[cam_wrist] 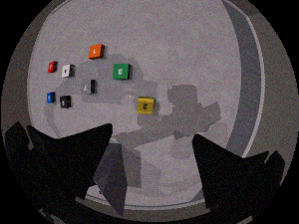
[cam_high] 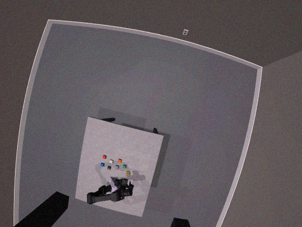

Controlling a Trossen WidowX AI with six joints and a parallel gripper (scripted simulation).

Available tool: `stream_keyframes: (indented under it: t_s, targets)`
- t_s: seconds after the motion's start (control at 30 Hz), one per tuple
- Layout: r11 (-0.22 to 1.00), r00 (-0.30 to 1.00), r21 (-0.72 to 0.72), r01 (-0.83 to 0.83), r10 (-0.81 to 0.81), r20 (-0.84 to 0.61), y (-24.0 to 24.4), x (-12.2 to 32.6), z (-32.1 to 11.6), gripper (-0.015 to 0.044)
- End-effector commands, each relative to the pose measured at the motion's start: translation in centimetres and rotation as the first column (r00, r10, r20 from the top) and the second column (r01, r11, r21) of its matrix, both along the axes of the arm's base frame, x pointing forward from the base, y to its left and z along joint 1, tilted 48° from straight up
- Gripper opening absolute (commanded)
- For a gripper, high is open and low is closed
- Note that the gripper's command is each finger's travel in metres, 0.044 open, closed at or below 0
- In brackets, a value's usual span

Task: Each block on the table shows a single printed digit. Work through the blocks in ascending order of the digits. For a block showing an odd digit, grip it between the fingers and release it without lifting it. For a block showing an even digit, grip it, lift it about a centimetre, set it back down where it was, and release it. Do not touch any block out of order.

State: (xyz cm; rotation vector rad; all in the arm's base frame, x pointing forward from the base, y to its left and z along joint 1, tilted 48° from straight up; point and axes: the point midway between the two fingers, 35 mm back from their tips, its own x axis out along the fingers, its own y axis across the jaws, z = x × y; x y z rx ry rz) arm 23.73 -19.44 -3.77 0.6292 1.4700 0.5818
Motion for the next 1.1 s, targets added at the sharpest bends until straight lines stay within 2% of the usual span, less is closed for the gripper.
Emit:
stream_keyframes:
  t_s: [0.0,0.83,1.07]
  targets:
    - [0.995,0.996,0.048,-0.088,0.088,0.004,1.2,-0.5,-1.0,0.04]
    - [0.995,0.996,0.047,-0.088,0.088,0.003,1.3,-0.4,-0.9,0.04]
    - [0.995,0.996,0.044,-0.086,0.086,0.006,5.4,5.4,3.2,0.04]
